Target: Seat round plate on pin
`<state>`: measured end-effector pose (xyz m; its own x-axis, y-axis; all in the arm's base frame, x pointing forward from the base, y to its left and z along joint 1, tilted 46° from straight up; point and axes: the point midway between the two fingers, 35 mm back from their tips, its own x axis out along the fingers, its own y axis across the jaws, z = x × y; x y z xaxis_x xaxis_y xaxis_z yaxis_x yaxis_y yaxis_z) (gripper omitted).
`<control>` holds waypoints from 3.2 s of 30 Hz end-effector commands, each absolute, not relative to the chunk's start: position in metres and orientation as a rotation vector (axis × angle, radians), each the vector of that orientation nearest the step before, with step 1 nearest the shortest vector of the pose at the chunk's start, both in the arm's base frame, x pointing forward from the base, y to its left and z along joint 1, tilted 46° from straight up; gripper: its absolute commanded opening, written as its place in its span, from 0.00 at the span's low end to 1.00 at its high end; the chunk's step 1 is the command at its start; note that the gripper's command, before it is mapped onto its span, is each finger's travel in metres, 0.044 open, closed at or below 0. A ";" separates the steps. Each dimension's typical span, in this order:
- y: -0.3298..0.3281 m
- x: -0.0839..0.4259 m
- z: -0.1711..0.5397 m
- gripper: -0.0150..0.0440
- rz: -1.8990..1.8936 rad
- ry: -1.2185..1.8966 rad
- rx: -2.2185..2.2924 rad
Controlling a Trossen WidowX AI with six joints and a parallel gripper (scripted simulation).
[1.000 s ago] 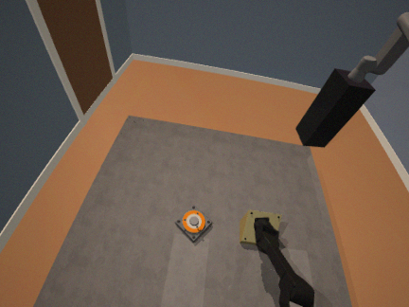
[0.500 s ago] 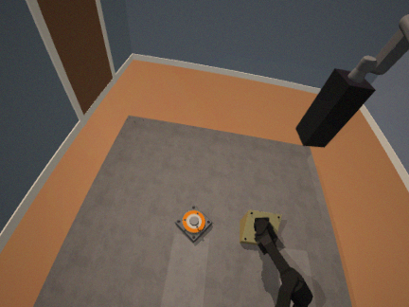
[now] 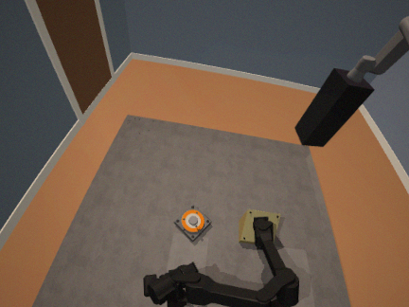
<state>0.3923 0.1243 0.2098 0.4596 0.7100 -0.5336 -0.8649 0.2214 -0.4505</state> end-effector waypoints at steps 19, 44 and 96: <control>-0.046 0.253 0.045 0.25 0.465 1.373 0.742; -0.010 0.264 0.014 0.25 0.467 1.372 0.743; -0.008 0.320 0.033 0.25 0.469 1.369 0.743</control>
<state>0.3162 -0.0069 0.0343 0.1657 0.6892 -0.7053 0.1125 0.6974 0.7078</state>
